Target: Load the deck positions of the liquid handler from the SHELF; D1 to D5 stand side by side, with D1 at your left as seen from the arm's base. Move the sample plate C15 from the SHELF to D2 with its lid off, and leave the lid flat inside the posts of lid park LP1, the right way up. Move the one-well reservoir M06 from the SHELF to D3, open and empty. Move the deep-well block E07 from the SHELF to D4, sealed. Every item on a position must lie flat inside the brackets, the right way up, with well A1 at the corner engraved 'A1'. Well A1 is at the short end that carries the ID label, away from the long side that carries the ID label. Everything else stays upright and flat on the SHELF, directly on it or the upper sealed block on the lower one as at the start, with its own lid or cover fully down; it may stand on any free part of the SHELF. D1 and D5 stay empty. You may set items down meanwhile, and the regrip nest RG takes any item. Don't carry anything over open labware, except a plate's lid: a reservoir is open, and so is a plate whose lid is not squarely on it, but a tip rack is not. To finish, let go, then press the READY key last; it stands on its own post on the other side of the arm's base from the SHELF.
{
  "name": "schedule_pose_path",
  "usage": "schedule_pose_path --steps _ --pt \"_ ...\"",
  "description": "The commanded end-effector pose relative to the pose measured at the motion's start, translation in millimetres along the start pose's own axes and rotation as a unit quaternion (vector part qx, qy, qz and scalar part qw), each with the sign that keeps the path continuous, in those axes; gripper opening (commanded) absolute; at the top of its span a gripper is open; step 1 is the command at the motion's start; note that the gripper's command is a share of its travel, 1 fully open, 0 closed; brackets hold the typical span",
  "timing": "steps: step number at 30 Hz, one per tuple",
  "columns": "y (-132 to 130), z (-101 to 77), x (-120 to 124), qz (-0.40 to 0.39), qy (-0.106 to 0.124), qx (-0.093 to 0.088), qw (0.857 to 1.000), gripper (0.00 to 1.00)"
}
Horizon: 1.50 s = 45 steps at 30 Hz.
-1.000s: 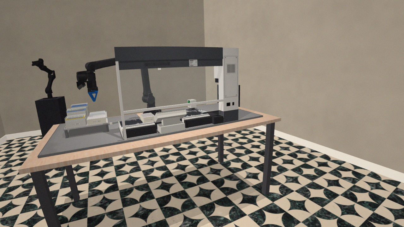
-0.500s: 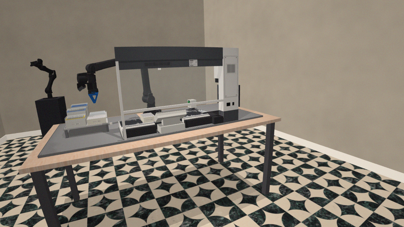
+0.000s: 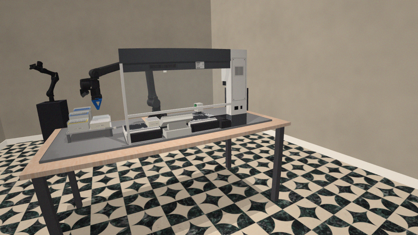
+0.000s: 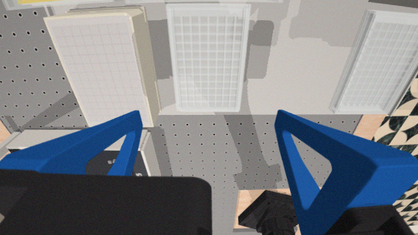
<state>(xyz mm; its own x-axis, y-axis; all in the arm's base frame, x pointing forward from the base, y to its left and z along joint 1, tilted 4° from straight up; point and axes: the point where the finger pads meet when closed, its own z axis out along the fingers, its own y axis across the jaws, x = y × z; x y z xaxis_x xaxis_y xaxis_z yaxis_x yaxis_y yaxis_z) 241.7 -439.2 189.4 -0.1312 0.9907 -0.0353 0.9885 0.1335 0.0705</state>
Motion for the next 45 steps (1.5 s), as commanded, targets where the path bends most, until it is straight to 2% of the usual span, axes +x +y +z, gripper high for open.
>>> schedule_pose_path --steps 1,11,13,14,16,28,30,31,33,45 --pt "10 8.1 -3 -0.003 -0.003 -0.003 1.000 1.00" --pt "9 24.9 -2 -0.003 -0.003 -0.002 1.000 1.00" --pt "9 24.9 -2 -0.003 -0.003 -0.002 1.000 1.00" --pt "16 9.9 -17 -0.005 -0.024 -0.010 1.000 1.00" --pt "9 29.9 -2 -0.003 -0.003 -0.002 1.000 1.00" --pt "10 49.6 -3 -0.003 -0.003 -0.003 1.000 1.00" --pt "10 49.6 -3 -0.003 -0.003 -0.003 1.000 1.00" --pt "16 35.9 -17 -0.005 -0.023 -0.010 1.000 1.00" --pt "9 55.0 -2 -0.003 -0.003 -0.002 1.000 1.00" --pt "10 73.0 -4 -0.003 -0.006 -0.003 1.000 1.00"
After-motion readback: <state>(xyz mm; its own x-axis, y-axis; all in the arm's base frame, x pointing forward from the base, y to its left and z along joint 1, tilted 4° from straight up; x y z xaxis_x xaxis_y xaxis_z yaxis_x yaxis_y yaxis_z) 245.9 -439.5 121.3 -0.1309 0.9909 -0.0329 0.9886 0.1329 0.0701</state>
